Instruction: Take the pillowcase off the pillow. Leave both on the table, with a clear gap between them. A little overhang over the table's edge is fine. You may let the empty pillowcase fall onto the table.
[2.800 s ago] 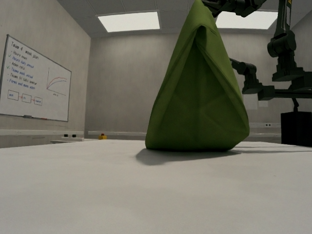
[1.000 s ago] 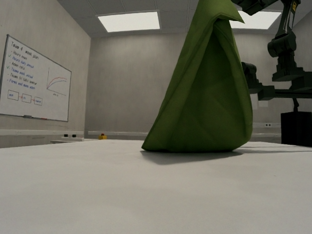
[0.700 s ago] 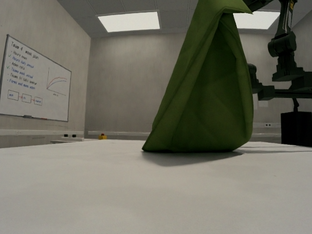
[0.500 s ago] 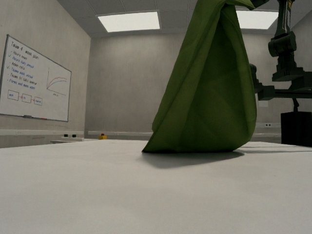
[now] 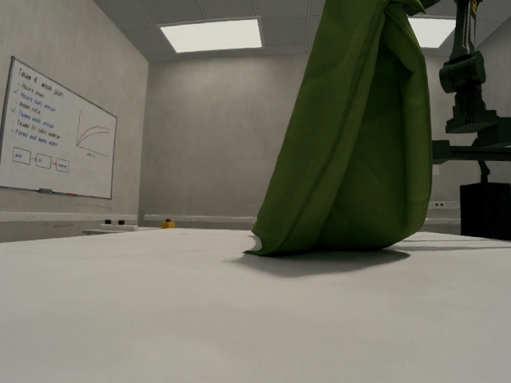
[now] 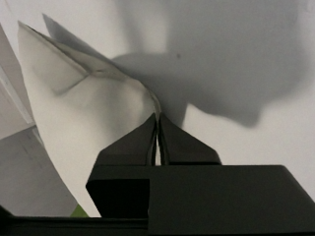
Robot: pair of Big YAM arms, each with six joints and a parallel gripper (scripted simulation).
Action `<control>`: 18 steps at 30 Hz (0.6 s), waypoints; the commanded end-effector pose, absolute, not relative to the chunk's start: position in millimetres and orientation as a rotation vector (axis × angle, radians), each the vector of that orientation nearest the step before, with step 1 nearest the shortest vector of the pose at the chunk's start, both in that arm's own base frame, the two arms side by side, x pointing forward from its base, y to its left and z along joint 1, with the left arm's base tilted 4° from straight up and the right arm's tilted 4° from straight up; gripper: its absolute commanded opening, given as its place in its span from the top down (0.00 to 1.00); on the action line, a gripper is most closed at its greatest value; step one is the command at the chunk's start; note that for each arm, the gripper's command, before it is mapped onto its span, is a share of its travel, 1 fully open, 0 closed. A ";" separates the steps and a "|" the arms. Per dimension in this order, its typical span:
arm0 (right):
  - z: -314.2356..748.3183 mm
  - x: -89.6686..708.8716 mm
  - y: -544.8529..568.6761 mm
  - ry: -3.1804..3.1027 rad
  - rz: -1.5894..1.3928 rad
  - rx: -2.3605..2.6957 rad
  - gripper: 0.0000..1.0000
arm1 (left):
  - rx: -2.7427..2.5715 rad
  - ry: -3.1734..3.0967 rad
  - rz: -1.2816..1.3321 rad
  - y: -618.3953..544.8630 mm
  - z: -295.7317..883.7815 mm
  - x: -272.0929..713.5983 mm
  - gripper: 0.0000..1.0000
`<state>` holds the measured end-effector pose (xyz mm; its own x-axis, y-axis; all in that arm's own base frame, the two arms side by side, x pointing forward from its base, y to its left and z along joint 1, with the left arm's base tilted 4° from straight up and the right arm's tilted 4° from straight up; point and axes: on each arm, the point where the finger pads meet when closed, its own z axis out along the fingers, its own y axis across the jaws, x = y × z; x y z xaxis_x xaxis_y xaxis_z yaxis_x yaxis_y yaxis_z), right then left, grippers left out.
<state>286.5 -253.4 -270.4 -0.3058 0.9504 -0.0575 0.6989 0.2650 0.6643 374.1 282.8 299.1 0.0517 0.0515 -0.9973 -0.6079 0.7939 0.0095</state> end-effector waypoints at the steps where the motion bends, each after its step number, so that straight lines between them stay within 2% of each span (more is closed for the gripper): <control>1: -265.2 289.0 -267.7 2.063 0.723 1.489 0.98 | -0.480 1.340 0.561 305.7 347.0 382.1 0.98; 18: -265.2 289.0 -267.7 2.063 0.723 1.489 0.98 | -0.554 1.323 0.636 369.8 346.4 373.3 0.98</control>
<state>286.5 -253.4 -270.4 -0.3058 0.9504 -0.0575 0.6989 0.2650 0.6643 364.2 345.4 300.6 0.0482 0.0504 -0.9976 -0.6897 0.7241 0.0033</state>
